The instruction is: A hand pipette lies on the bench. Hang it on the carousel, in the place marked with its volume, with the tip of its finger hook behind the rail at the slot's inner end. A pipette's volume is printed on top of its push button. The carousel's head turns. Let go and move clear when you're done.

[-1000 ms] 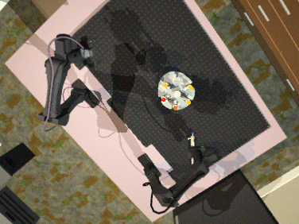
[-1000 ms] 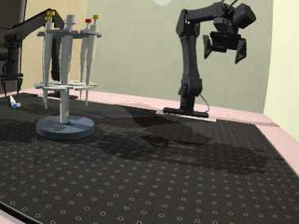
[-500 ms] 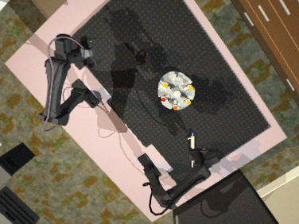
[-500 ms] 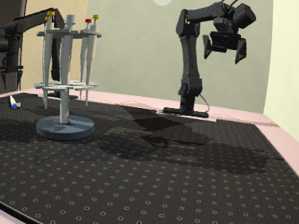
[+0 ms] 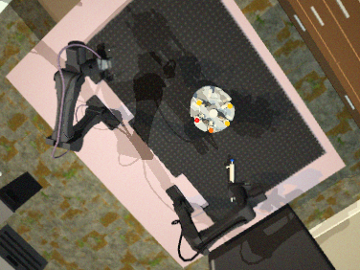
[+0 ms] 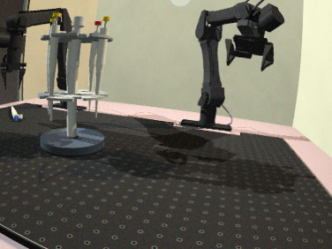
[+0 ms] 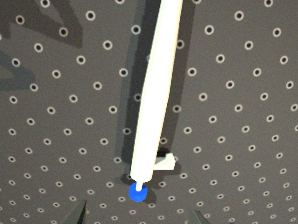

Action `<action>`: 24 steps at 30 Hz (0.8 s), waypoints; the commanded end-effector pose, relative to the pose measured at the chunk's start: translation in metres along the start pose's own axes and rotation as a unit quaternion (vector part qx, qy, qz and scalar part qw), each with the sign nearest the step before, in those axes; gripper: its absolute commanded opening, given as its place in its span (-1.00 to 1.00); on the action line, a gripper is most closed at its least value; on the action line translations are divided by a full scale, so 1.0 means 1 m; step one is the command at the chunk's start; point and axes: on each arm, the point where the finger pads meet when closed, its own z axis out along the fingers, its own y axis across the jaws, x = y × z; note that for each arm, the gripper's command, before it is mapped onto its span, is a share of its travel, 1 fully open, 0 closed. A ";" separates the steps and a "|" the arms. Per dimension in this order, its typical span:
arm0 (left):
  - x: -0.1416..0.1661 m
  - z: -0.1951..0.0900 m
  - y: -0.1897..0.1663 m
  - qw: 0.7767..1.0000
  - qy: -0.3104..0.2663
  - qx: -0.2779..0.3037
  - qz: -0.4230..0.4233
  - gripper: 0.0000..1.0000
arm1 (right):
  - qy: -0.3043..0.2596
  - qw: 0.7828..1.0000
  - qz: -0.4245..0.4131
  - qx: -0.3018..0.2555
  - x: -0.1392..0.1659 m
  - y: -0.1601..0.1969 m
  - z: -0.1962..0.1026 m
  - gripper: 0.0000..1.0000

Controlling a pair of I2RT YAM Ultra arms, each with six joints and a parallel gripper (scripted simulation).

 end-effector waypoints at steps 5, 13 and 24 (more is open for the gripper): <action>-0.007 -0.004 0.003 1.000 -0.015 -0.004 0.008 1.00 | -0.005 1.000 0.003 -0.007 -0.003 -0.002 -0.031 0.09; -0.007 -0.004 0.003 1.000 -0.015 -0.004 0.008 1.00 | -0.005 1.000 0.002 0.002 -0.003 -0.003 -0.024 0.09; -0.007 -0.004 0.003 1.000 -0.015 -0.004 0.008 1.00 | -0.005 1.000 0.002 0.002 -0.003 -0.003 -0.024 0.09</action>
